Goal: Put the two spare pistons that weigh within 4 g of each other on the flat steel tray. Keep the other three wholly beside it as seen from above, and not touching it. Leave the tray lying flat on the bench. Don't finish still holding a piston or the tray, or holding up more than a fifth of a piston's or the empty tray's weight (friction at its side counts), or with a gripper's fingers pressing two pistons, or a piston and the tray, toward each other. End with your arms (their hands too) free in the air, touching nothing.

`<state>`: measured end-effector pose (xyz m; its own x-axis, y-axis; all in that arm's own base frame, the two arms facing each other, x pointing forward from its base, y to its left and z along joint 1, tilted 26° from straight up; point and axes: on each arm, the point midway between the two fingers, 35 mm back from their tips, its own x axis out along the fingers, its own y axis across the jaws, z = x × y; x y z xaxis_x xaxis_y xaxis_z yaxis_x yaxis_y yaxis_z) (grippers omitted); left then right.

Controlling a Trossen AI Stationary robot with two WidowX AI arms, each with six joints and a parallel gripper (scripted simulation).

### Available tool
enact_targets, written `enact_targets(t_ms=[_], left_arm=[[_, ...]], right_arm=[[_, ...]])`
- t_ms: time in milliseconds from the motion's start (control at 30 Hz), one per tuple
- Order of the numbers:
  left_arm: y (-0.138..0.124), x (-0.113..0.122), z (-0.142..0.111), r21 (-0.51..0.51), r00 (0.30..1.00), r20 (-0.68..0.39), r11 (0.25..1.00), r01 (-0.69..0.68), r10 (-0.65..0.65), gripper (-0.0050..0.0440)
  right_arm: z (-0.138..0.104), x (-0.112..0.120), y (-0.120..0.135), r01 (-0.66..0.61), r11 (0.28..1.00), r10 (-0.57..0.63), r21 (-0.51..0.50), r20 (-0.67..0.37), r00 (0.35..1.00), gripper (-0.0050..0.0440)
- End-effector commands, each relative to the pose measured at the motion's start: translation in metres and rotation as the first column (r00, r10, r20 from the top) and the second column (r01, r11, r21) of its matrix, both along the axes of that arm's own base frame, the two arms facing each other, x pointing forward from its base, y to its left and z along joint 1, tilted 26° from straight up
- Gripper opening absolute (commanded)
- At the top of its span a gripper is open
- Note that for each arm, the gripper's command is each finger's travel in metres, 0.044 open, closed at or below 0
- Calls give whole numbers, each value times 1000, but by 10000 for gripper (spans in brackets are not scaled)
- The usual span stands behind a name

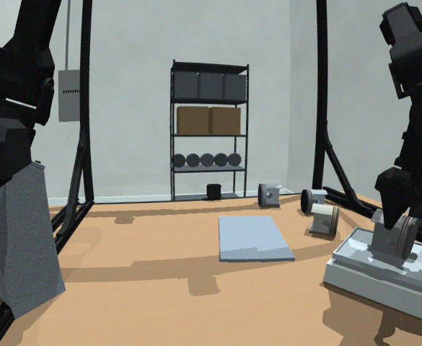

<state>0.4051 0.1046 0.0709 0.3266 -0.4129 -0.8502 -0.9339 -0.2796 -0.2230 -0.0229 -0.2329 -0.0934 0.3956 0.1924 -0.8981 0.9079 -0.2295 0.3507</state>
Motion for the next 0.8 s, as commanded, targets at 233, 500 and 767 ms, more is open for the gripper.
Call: enact_targets(t_ms=[233,500,767], left_arm=[[-9,3,-20,-8,1000,-22,1000,1,-1,378],[-14,7,-32,-8,1000,-22,1000,1,-1,378],[-17,8,-37,-9,1000,-26,1000,1,-1,158]], right_arm=[[0,0,0,0,1000,0,1,1,1000,440],[0,0,0,0,1000,0,1,1,1000,440],[0,0,0,0,1000,0,1,1,1000,440]])
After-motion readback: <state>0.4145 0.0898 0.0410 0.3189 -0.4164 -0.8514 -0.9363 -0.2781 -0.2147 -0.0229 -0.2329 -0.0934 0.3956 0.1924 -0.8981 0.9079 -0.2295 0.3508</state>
